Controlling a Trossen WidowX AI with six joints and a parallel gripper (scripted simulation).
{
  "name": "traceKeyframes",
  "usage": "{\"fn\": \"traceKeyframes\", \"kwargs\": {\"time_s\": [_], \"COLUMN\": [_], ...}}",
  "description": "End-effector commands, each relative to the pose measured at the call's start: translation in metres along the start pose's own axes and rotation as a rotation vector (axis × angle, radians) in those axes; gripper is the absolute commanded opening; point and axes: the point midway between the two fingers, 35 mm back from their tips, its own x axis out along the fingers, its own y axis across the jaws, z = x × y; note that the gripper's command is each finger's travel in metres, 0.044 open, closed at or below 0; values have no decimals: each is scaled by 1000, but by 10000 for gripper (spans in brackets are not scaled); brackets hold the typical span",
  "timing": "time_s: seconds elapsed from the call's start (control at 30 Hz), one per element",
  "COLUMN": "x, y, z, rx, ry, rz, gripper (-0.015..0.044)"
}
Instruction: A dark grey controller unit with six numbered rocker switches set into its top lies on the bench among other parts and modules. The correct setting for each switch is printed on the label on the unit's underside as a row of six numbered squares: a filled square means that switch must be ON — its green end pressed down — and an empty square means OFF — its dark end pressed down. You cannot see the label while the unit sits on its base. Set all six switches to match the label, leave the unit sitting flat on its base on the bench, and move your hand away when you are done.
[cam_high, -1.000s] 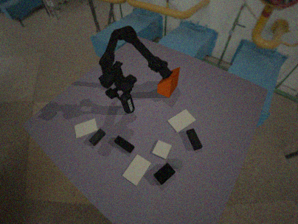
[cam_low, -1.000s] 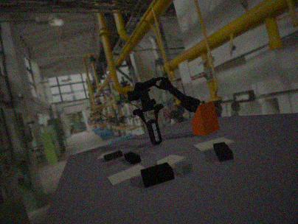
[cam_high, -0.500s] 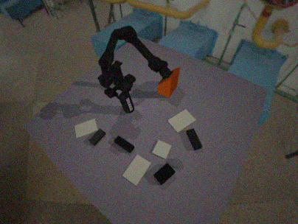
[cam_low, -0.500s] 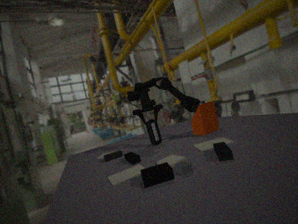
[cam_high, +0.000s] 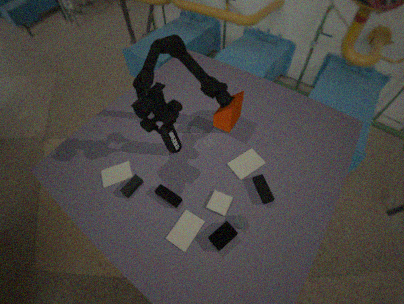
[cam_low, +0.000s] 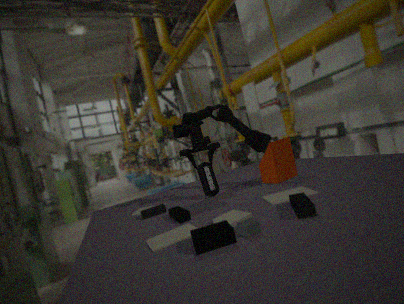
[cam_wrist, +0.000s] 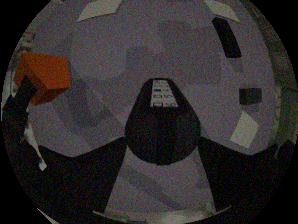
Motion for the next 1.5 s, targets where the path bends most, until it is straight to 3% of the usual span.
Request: {"fn": "traceKeyframes", "kwargs": {"time_s": [0.0,1.47], "x": [4,16], "y": [0,0], "z": [-7,-39], "rx": [3,3], "ry": [24,57], "rz": [7,7], "gripper": [338,338]}}
